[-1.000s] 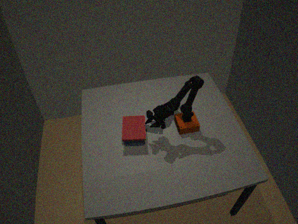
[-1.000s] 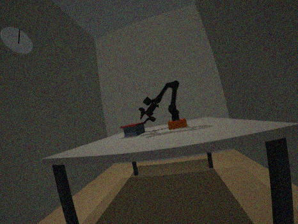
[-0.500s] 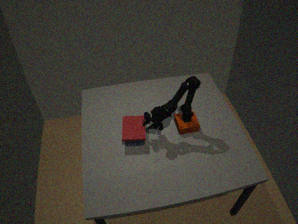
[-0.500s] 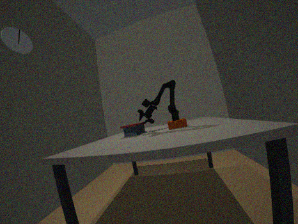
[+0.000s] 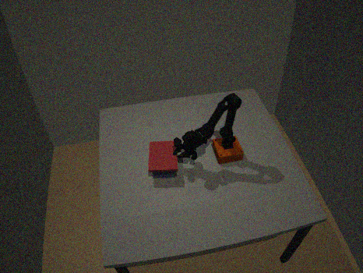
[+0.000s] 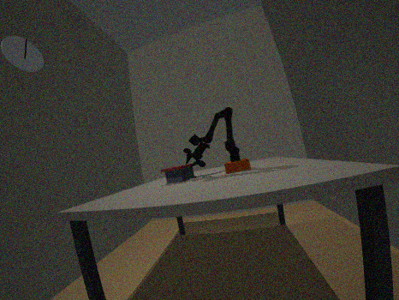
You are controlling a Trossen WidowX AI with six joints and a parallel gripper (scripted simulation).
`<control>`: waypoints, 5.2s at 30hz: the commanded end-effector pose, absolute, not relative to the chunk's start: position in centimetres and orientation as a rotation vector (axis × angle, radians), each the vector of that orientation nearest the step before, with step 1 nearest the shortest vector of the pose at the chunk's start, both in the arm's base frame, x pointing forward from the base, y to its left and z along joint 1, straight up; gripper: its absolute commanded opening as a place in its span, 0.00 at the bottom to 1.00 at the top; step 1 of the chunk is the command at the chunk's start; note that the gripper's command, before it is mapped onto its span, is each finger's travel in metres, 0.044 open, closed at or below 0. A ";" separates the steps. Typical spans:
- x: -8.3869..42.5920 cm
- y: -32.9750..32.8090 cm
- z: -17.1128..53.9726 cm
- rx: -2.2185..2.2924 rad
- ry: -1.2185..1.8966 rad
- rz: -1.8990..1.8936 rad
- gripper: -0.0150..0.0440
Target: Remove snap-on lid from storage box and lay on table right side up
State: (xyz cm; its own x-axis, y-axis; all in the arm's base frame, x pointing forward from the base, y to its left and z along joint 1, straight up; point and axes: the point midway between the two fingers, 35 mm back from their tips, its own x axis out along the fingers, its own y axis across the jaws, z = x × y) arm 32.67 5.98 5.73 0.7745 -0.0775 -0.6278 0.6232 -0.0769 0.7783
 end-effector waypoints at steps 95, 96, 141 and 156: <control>32.6 5.9 7.5 1.553 0.451 -0.609 0.25; 32.6 5.9 7.5 1.553 0.451 -0.609 0.25; 32.9 5.9 7.4 1.552 0.453 -0.610 0.25; 33.1 5.9 7.5 1.552 0.453 -0.610 0.25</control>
State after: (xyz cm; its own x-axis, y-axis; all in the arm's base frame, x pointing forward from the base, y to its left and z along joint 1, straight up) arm 32.99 5.90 7.42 0.7756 -0.0779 -0.6264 0.6216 -0.0779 0.7794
